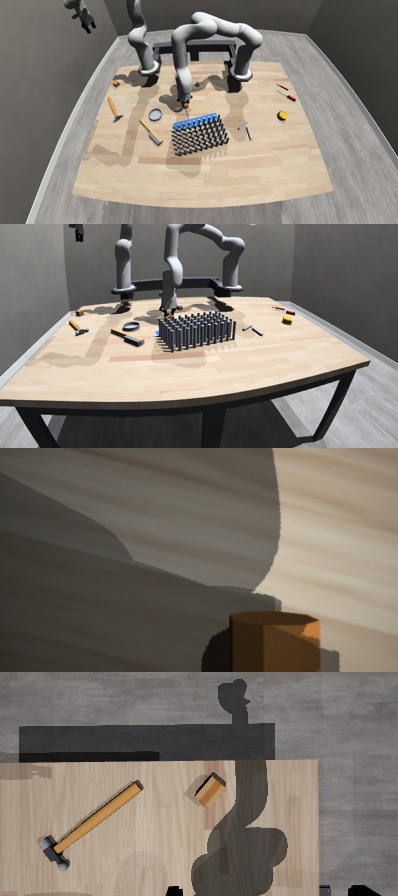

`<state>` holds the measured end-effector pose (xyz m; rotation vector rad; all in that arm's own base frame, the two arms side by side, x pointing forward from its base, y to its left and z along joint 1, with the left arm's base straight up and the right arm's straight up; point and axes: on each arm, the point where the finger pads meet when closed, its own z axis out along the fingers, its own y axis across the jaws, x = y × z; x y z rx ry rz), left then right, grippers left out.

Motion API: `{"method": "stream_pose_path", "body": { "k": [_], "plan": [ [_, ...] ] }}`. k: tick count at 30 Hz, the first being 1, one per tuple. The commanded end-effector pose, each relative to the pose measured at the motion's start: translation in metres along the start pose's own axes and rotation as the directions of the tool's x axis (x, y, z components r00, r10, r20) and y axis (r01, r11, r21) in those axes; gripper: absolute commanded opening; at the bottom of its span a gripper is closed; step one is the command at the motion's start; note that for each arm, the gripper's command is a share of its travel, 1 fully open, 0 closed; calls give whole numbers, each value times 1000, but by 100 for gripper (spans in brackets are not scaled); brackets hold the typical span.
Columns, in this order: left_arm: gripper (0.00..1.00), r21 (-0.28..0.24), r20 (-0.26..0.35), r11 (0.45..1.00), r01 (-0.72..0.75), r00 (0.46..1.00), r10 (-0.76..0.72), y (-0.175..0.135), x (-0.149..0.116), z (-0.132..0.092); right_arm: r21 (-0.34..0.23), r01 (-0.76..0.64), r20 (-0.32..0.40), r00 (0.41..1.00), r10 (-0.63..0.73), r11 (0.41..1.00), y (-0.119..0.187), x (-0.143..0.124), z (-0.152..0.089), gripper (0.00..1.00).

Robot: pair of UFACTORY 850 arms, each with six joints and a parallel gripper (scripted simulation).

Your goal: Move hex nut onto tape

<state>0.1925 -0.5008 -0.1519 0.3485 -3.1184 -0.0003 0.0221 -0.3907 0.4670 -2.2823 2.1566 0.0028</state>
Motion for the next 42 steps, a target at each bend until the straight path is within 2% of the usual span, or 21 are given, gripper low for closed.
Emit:
{"method": "stream_pose_path", "body": {
  "k": [1, 22, 42],
  "plan": [
    [0, 2, 0, 1000, 0, 1000, 0, -1, 0, -1, 0, 0, -2, 1000, 0, 1000, 0, 0, -1, 100],
    [0, 2, 0, 1000, 0, 1000, 0, -1, -3, -1, 0, 0, -2, 1000, 0, 1000, 0, 0, -1, 100],
    [0, 2, 0, 1000, 0, 1000, 0, -1, -40, -1, 0, 0, -2, 1000, 0, 1000, 0, 0, -1, 100]
  ]
}}
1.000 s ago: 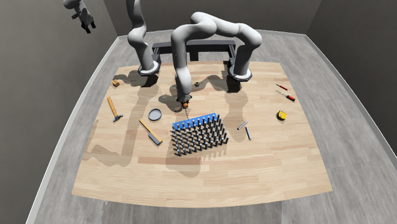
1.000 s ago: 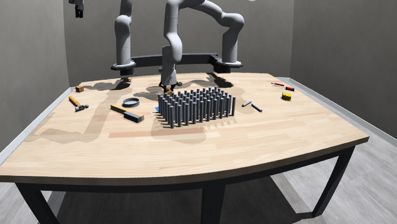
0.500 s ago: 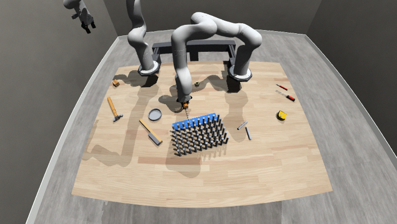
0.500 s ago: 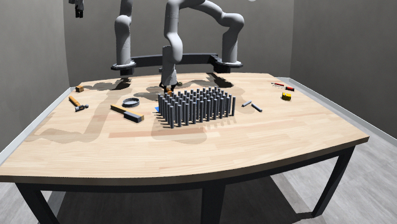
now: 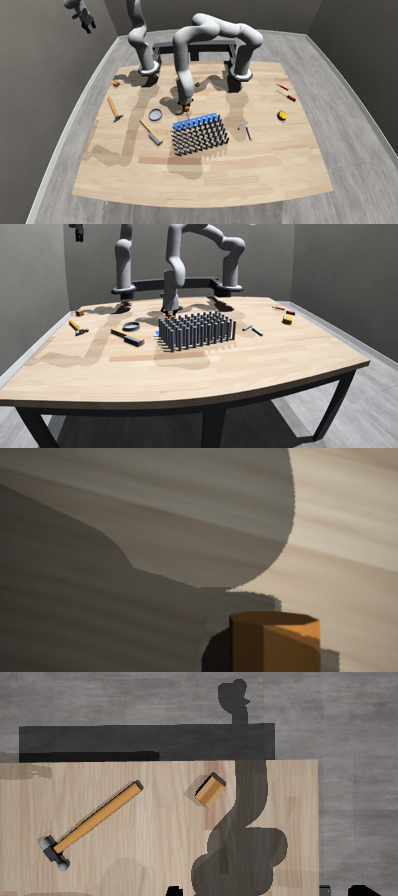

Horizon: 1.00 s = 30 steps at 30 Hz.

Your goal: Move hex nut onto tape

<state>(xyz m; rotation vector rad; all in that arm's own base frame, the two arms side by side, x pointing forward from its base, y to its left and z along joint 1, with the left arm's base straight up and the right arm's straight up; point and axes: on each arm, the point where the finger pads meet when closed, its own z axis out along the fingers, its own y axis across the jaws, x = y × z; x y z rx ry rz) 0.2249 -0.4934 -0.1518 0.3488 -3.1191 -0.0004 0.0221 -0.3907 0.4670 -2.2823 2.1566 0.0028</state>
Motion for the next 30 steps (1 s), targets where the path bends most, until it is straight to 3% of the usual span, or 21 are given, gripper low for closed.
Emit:
{"method": "stream_pose_path", "body": {
  "k": [1, 30],
  "plan": [
    [0, 2, 0, 1000, 0, 1000, 0, -1, -8, -1, 0, 0, -2, 1000, 0, 1000, 0, 0, -1, 100],
    [0, 2, 0, 1000, 0, 1000, 0, -1, -13, -1, 0, 0, -2, 1000, 0, 1000, 0, 0, -1, 100]
  ]
}}
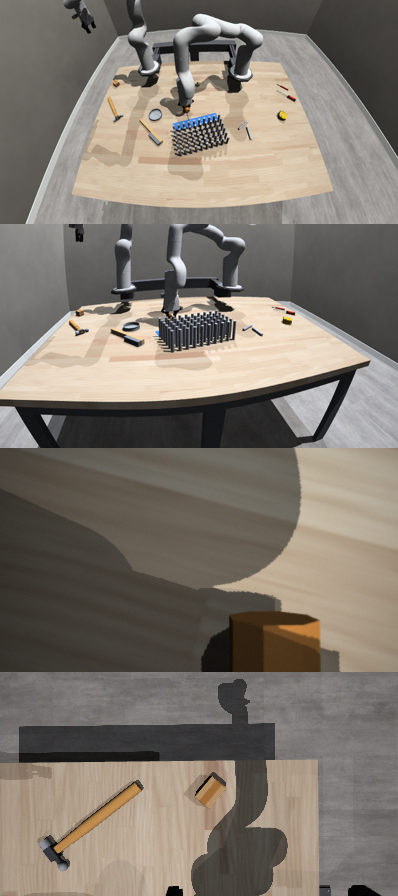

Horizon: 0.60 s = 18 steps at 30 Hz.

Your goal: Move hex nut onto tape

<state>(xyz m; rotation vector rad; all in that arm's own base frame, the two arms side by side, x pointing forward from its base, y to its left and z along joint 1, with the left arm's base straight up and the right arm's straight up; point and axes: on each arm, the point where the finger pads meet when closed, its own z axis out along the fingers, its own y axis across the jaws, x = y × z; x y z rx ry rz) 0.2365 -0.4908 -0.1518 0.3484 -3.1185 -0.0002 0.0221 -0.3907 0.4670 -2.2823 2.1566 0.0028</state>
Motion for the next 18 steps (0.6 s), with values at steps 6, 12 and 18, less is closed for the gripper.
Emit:
{"method": "stream_pose_path", "body": {
  "k": [6, 12, 18],
  "plan": [
    [0, 2, 0, 1000, 0, 1000, 0, -1, -9, -1, 0, 0, -2, 1000, 0, 1000, 0, 0, -1, 100],
    [0, 2, 0, 1000, 0, 1000, 0, -1, -20, -1, 0, 0, -2, 1000, 0, 1000, 0, 0, -1, 100],
    [0, 2, 0, 1000, 0, 1000, 0, -1, -32, -1, 0, 0, -2, 1000, 0, 1000, 0, 0, -1, 100]
  ]
}}
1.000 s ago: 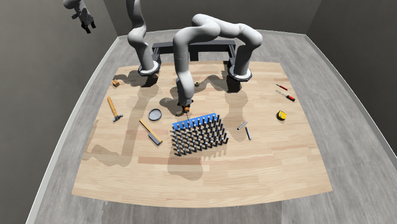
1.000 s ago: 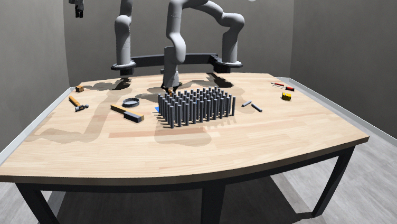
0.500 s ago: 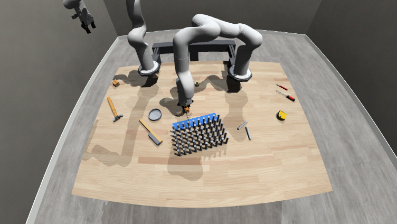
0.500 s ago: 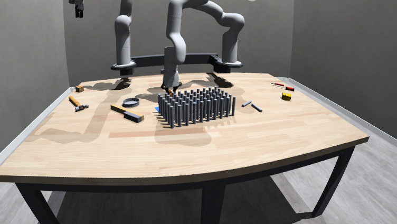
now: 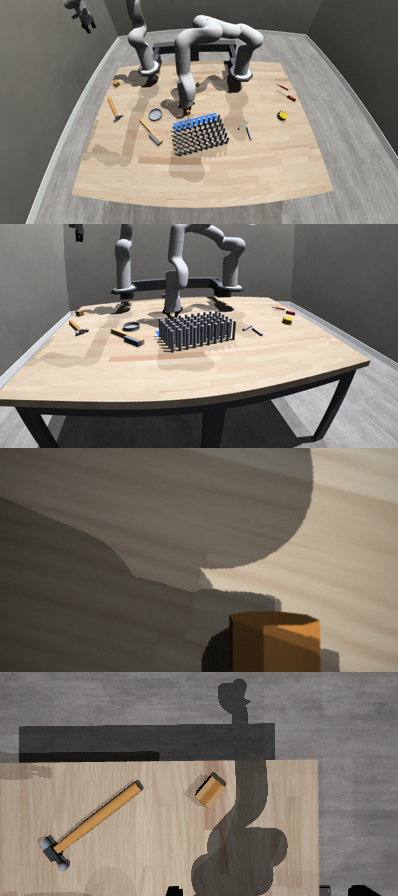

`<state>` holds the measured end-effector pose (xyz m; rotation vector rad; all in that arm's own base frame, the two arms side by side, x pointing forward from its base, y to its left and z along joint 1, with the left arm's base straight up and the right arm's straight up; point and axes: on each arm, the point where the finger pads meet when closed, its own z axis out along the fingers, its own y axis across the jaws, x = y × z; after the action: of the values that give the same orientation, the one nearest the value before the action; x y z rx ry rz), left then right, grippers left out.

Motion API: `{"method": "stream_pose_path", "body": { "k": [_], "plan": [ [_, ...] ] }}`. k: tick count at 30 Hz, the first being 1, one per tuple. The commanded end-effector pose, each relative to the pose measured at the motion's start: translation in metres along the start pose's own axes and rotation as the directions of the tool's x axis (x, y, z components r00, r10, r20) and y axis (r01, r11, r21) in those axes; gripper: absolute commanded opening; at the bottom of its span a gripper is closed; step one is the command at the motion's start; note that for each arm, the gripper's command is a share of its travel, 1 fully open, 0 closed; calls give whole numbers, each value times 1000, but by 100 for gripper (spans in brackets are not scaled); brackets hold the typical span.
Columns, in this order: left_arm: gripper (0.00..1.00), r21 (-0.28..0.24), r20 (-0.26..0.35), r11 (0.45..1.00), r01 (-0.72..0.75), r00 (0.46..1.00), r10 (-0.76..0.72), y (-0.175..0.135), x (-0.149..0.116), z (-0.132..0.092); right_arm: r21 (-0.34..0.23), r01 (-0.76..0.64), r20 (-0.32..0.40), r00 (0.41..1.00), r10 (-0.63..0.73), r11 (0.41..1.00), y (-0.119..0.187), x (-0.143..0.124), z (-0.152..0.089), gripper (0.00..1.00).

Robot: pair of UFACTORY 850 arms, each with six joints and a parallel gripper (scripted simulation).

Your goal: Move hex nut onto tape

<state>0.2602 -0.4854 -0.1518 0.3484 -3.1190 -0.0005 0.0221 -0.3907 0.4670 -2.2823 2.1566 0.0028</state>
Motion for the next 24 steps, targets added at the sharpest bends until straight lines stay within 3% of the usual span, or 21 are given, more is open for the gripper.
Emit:
{"method": "stream_pose_path", "body": {
  "k": [1, 24],
  "plan": [
    [0, 2, 0, 1000, 0, 1000, 0, -1, -10, -1, 0, 0, -2, 1000, 0, 1000, 0, 0, -1, 100],
    [0, 2, 0, 1000, 0, 1000, 0, -1, -21, -1, 0, 0, -2, 1000, 0, 1000, 0, 0, -1, 100]
  ]
}}
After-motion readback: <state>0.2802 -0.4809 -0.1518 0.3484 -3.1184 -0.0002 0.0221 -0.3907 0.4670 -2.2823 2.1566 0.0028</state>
